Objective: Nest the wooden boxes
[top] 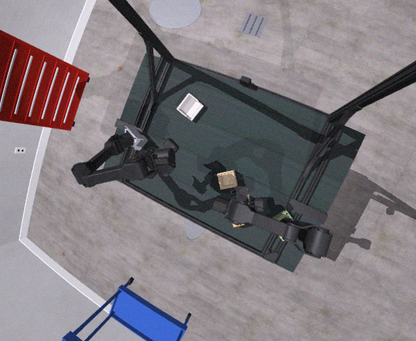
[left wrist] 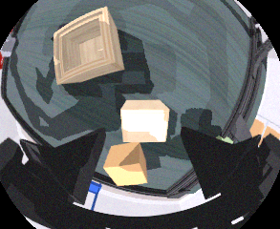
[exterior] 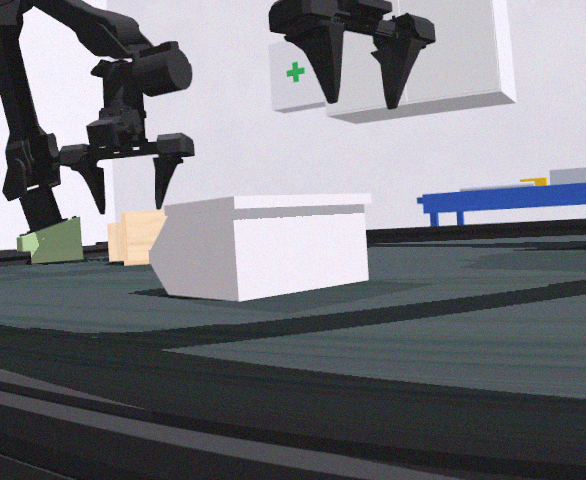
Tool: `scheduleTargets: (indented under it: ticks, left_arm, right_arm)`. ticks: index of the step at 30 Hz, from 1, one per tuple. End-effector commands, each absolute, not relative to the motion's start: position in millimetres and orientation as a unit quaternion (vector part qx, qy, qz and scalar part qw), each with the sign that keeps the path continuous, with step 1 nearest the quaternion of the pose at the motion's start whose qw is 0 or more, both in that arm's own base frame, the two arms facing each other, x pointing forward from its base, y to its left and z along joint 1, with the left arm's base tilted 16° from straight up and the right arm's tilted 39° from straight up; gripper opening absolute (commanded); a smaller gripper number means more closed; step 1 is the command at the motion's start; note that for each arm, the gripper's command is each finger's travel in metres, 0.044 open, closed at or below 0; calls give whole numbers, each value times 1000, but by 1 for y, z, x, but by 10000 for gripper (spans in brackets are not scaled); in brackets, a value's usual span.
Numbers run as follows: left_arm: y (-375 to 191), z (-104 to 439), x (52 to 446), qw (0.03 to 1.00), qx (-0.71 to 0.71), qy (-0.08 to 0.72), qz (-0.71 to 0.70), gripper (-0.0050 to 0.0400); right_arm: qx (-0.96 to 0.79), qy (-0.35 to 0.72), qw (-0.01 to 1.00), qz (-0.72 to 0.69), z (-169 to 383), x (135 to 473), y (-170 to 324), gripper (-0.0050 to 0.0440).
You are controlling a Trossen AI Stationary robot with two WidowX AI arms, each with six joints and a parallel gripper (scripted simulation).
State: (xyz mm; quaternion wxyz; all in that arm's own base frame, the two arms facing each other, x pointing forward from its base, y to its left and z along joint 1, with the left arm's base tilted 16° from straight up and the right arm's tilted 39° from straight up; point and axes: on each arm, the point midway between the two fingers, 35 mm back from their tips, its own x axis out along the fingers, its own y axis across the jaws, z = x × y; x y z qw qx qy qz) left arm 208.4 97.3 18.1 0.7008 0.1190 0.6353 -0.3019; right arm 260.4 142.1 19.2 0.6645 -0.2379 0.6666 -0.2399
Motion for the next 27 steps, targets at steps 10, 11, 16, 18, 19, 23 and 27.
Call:
scheduleTargets:
  ticks: [10, 11, 16, 18, 19, 23, 27]
  left_arm:
    - [92, -1, 207, 698, 114, 638, -304, 400]
    - [91, -3, 207, 698, 114, 638, -304, 400]
    - [89, -10, 208, 698, 115, 638, -304, 400]
    - [89, -14, 208, 698, 115, 638, -304, 400]
    - [88, -15, 208, 698, 115, 638, -304, 400]
    - [87, -18, 208, 698, 115, 638, -304, 400]
    - [85, -25, 208, 698, 115, 638, -304, 400]
  right_arm:
    - [-239, 665, 666, -241, 20, 261, 143, 400]
    - [-239, 665, 666, -241, 20, 261, 143, 400]
    - [-239, 665, 666, -241, 20, 261, 143, 400]
    - [-239, 665, 666, -241, 20, 261, 143, 400]
    - [-239, 665, 666, -241, 20, 261, 143, 400]
    - [-239, 665, 666, -241, 20, 261, 143, 400]
    - [-239, 665, 666, -241, 20, 261, 143, 400]
